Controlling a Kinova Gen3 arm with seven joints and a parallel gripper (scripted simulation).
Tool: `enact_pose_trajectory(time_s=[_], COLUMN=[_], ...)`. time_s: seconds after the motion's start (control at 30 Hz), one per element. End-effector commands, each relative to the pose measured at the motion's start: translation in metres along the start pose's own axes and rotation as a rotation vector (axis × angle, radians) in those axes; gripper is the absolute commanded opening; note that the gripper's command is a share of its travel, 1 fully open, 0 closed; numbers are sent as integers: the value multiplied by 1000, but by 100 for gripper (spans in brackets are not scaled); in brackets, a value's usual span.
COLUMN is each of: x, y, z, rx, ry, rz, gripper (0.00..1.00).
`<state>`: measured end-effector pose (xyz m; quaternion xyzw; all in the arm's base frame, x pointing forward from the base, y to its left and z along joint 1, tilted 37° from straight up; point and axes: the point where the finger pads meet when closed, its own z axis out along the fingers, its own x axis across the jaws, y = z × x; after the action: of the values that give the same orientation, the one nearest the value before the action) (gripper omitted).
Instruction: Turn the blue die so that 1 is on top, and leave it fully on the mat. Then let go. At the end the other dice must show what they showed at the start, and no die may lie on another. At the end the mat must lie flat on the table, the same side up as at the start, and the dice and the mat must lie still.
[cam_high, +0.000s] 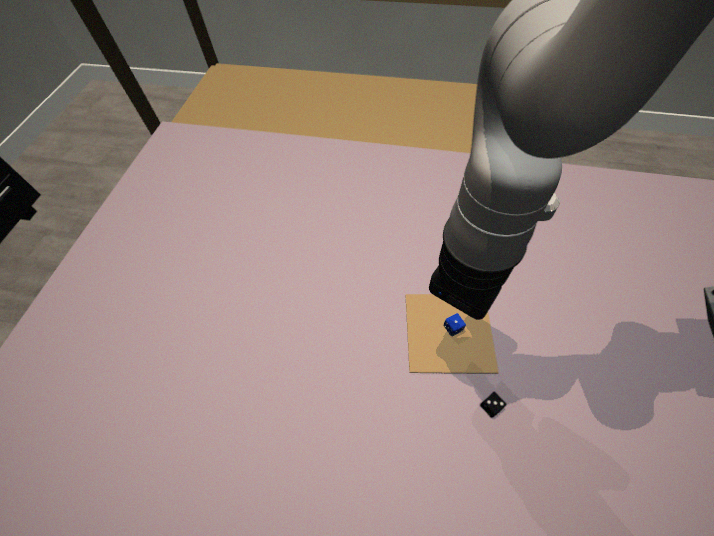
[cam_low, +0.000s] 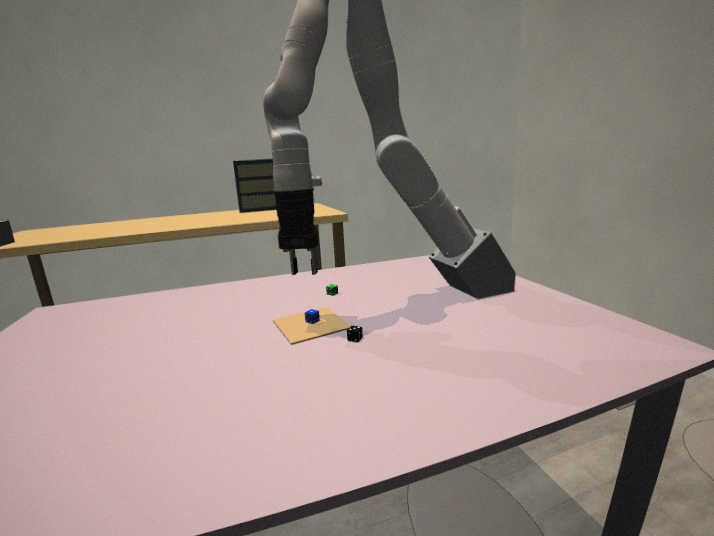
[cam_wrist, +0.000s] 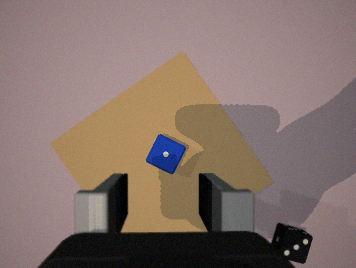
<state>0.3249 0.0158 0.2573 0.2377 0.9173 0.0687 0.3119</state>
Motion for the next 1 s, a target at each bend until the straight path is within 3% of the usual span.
enact_pose_trajectory(time_s=[0.0, 0.03, 0.57, 0.97], x=[0, 0, 0, 0], y=[0, 0, 0, 0], z=[0, 0, -3, -39], rx=[0, 0, 1, 1], ry=[0, 0, 0, 0], rz=[1, 1, 1, 1], gripper=[79, 100, 100, 100])
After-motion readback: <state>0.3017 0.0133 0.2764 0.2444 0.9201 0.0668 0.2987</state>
